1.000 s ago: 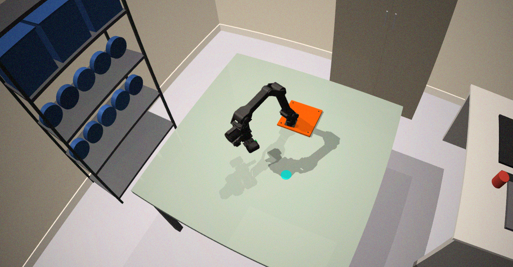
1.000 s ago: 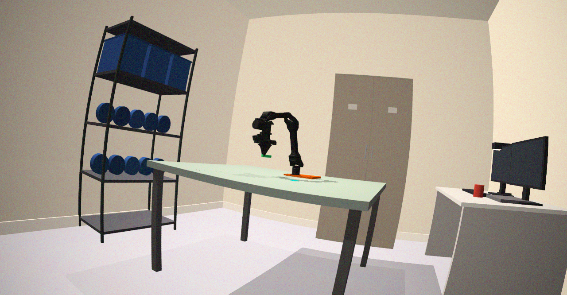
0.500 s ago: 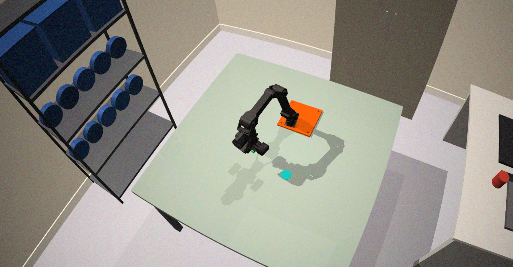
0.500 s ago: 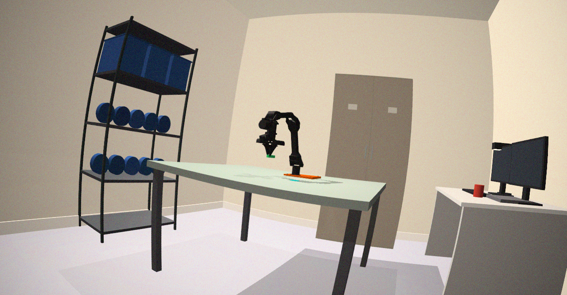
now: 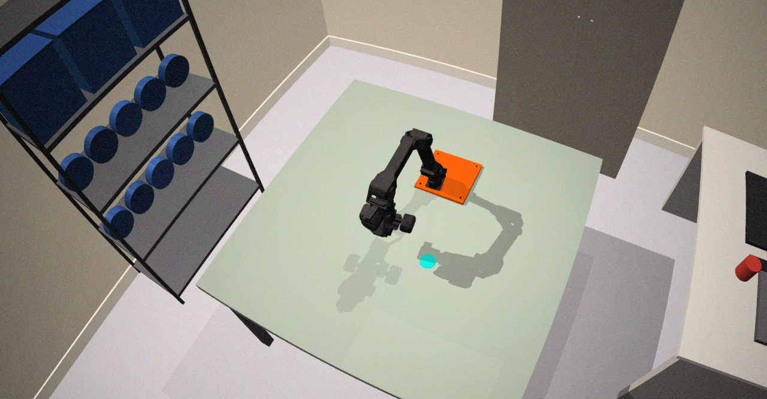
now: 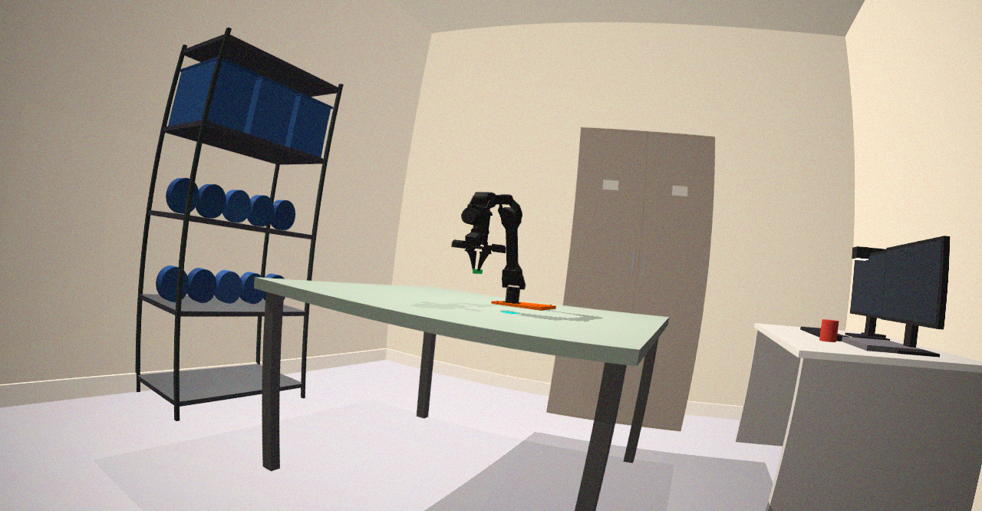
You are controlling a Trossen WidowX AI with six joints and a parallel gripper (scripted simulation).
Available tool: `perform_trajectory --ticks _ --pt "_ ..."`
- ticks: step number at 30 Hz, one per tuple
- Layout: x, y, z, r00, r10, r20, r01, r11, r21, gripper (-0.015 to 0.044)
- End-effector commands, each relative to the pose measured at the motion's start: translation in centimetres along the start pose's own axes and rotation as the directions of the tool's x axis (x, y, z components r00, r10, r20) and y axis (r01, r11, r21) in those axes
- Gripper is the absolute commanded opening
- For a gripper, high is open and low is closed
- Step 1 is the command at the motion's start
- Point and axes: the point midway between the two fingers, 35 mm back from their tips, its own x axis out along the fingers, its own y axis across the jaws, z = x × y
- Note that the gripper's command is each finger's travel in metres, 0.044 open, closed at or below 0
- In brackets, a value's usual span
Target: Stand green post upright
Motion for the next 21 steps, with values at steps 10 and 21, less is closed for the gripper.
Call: perform_trajectory --ticks 10,21 --pt "-0.6 4.0 1.0 1.0 0.0 0.011 0.003 0.955 -0.298 0.0023" --pt "-1.0 7.5 1.4 1.0 0.005 0.015 0.004 0.851 -0.525 0.0023"
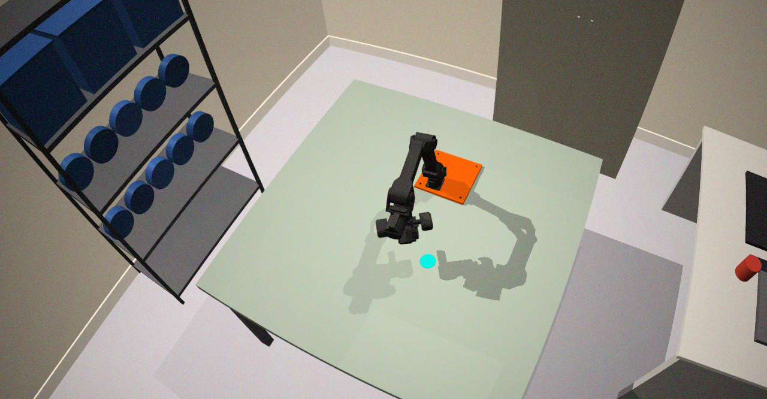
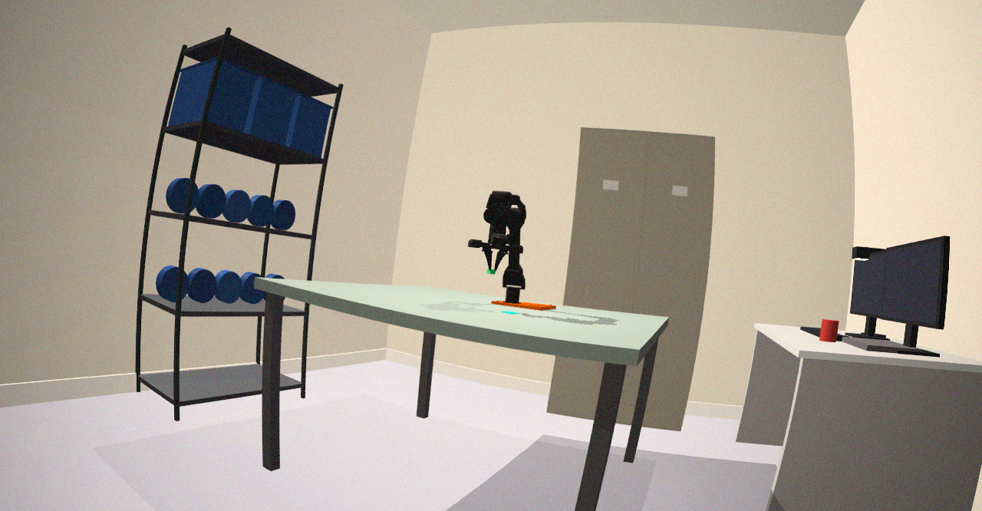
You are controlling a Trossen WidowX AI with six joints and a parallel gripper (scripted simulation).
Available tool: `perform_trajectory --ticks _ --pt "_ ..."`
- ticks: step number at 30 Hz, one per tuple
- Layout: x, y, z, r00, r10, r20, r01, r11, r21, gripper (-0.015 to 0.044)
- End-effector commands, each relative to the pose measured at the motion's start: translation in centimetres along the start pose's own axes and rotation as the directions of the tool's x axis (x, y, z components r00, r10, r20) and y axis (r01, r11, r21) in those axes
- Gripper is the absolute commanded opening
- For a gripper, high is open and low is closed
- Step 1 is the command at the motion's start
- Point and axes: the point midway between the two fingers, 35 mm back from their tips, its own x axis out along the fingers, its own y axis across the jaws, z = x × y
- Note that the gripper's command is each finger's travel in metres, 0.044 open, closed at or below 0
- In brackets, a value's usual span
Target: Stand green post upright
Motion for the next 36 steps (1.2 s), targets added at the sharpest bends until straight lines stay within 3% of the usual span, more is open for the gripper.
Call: perform_trajectory --ticks 1,21,36 --pt "-0.3 1.2 0.8 1.0 0.001 0.009 0.0 0.995 -0.098 0.0023" --pt "-0.9 7.0 3.5 1.0 0.008 0.018 0.003 0.853 -0.522 0.0023" --pt "-0.3 7.1 4.3 0.997 0.043 0.07 -0.002 0.861 -0.508 0.0023"
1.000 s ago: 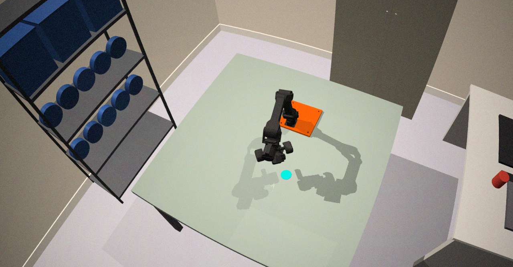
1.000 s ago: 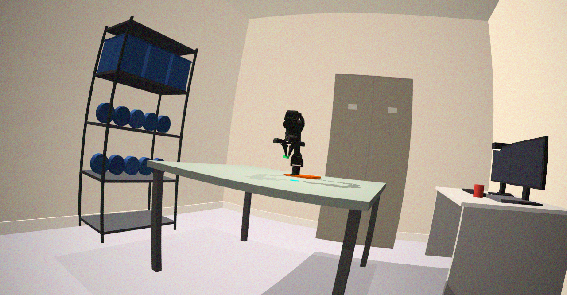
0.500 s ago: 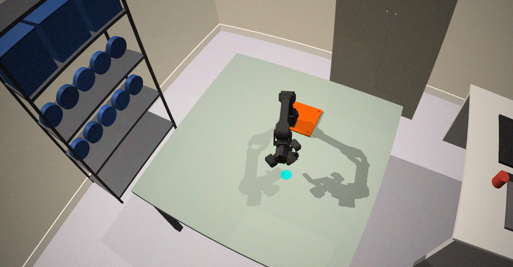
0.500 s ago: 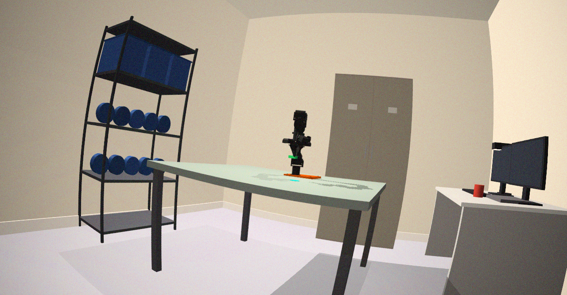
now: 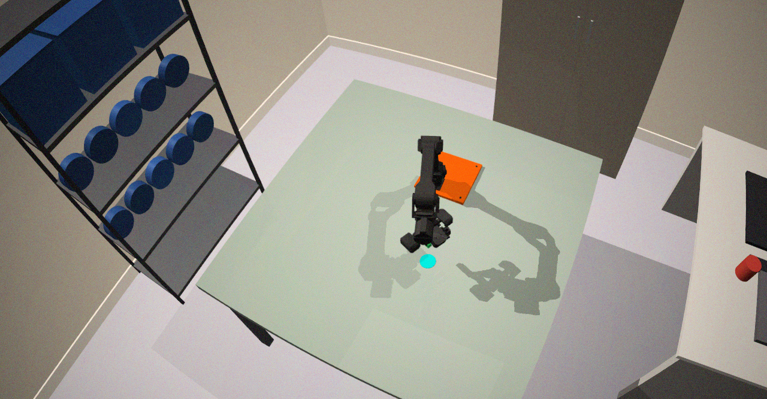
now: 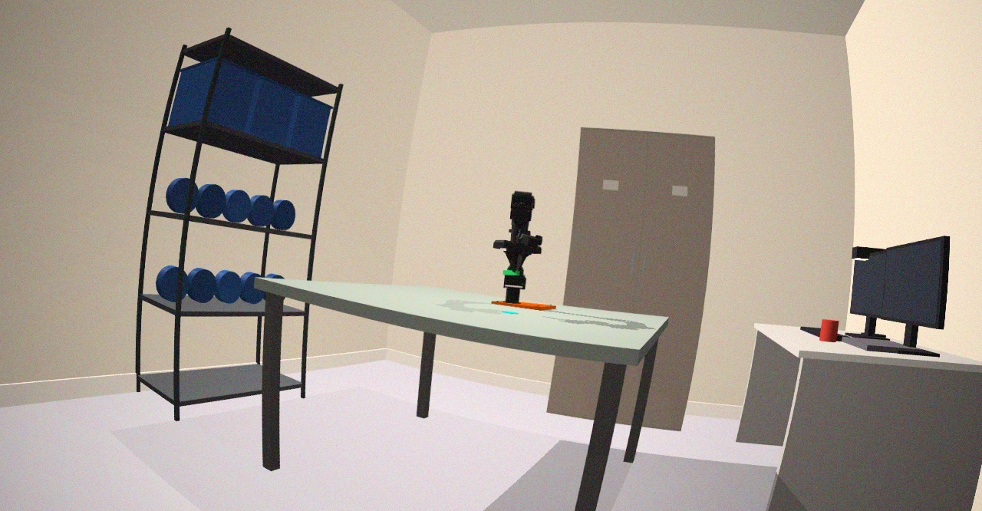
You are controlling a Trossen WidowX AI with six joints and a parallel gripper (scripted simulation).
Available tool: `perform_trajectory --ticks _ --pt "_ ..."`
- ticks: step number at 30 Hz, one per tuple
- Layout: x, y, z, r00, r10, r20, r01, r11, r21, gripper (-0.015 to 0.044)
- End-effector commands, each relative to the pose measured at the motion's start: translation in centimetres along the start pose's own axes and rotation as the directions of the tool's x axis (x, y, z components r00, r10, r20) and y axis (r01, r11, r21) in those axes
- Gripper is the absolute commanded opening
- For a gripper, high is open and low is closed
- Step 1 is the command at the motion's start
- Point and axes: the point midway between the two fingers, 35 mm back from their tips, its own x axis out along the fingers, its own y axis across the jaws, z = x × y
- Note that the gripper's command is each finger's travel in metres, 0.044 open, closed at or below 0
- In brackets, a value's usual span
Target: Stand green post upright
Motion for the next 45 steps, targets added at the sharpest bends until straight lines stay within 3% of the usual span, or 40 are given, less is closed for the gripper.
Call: perform_trajectory --ticks 1,45 --pt "0.4 -0.2 0.1 1.0 0.007 0.026 -0.007 1.0 0.015 0.0023" --pt "2.7 -2.5 2.0 0.94 -0.007 0.341 -0.043 0.989 0.14 0.0023"
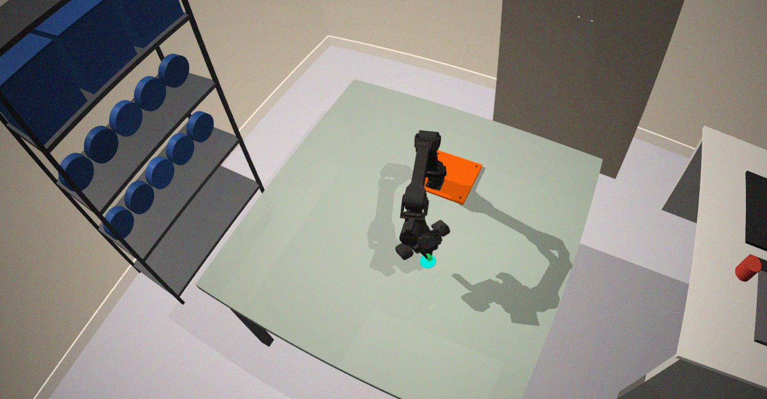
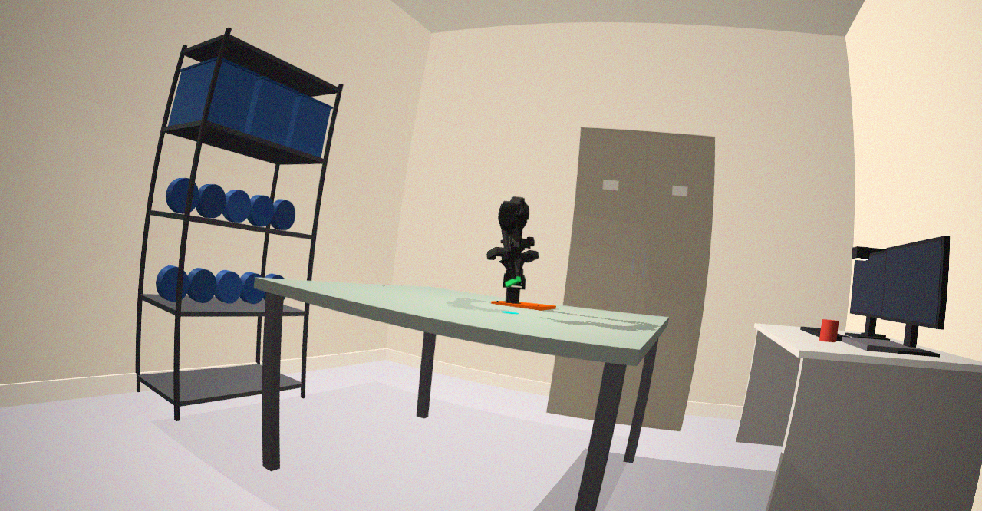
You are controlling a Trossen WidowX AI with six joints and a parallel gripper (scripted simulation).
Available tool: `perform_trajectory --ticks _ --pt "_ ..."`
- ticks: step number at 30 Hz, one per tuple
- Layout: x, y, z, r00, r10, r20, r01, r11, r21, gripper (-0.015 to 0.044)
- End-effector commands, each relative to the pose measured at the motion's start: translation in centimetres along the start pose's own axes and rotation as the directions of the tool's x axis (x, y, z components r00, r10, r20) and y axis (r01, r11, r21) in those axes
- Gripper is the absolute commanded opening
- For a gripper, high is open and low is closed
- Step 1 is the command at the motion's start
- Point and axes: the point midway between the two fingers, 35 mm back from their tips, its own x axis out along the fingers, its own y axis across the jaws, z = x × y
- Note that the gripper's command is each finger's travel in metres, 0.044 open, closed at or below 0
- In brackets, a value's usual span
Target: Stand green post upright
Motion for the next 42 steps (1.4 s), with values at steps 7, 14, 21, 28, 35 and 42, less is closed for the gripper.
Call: perform_trajectory --ticks 7,14,21,28,35,42 --pt "0.4 -0.5 0.1 0.997 0.005 0.072 -0.007 0.999 0.032 0.0023" --pt "0.7 -0.8 0.2 0.992 0.005 0.122 -0.011 0.999 0.045 0.0023" --pt "0.8 -1.1 0.3 0.985 0.005 0.172 -0.015 0.998 0.057 0.0023" --pt "1.0 -1.3 0.4 0.975 0.005 0.221 -0.02 0.998 0.067 0.0023" --pt "1.0 -1.6 0.5 0.963 0.004 0.268 -0.025 0.997 0.074 0.0023" --pt "1.1 -1.8 0.5 0.949 0.003 0.315 -0.03 0.996 0.08 0.0023"
